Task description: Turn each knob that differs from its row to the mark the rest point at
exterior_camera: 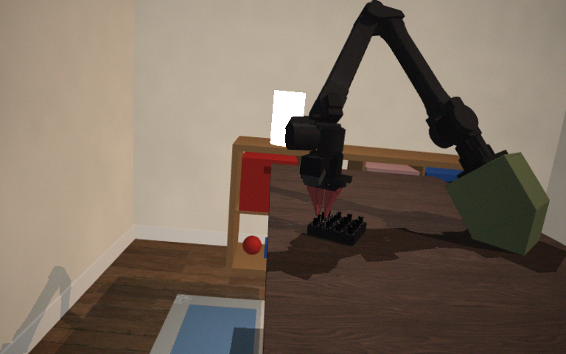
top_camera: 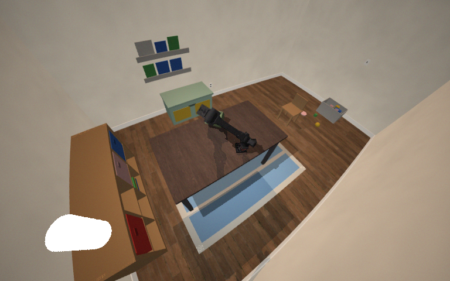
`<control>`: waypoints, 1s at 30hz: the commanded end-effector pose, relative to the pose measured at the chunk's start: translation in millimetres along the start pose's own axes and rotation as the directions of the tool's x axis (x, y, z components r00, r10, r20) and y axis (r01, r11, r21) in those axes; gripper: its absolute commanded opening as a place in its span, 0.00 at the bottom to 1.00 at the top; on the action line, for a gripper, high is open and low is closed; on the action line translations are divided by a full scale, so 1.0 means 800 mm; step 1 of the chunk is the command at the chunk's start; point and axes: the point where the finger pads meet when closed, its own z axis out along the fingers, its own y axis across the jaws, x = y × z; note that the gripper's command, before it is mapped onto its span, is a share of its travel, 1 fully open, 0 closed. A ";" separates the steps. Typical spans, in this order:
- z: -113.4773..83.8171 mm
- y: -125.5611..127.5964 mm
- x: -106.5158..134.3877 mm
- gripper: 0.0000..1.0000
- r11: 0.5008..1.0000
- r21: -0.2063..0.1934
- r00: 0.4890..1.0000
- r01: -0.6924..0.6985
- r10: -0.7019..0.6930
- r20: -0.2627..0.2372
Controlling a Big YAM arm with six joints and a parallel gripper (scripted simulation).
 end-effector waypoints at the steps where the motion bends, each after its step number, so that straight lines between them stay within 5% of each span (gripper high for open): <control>1: 0.003 -0.022 -0.007 0.18 1.000 0.009 1.000 -0.025 0.025 0.010; 15: 0.003 -0.022 -0.006 0.18 1.000 0.008 1.000 -0.025 0.025 0.009; 30: -0.056 -0.025 -0.016 0.18 0.999 0.029 0.999 -0.032 0.031 0.039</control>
